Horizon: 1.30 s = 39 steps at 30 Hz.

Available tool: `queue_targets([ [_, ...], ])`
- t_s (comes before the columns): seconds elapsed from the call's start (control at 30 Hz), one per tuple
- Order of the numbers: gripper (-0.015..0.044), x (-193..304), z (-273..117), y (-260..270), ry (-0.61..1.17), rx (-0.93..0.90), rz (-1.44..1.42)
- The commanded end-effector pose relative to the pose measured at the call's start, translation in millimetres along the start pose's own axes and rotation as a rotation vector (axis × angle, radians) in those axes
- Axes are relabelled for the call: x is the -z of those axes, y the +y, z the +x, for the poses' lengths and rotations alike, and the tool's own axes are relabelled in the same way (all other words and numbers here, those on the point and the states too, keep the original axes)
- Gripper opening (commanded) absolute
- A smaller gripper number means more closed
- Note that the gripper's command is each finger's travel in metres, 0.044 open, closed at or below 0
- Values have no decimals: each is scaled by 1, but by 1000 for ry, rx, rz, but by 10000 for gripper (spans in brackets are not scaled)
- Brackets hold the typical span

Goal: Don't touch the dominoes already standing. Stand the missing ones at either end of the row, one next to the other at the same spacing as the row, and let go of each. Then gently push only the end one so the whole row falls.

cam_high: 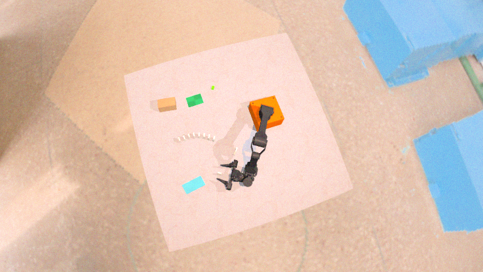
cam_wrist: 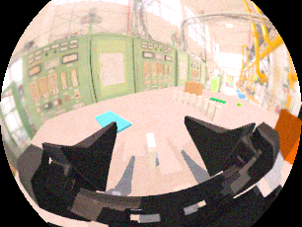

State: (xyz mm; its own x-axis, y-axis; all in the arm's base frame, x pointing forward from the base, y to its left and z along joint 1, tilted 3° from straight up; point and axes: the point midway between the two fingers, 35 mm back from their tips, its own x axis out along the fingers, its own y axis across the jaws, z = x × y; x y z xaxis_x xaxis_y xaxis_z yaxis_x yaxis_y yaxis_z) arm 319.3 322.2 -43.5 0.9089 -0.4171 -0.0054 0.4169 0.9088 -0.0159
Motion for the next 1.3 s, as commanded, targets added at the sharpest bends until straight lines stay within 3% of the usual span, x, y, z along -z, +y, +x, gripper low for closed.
queue_targets([
  [0.0, 440, -27, 0, 1, 0, 0, 11],
  [0.23, 440, -27, 5, 10, 18, -30, -47],
  [0.43, 440, -20, 42, 68, 233, -302, -539],
  [0.63, 440, -21, 64, 83, 518, -612, -913],
  [1.27, 440, -59, 42, 28, 1042, -1122, -1184],
])
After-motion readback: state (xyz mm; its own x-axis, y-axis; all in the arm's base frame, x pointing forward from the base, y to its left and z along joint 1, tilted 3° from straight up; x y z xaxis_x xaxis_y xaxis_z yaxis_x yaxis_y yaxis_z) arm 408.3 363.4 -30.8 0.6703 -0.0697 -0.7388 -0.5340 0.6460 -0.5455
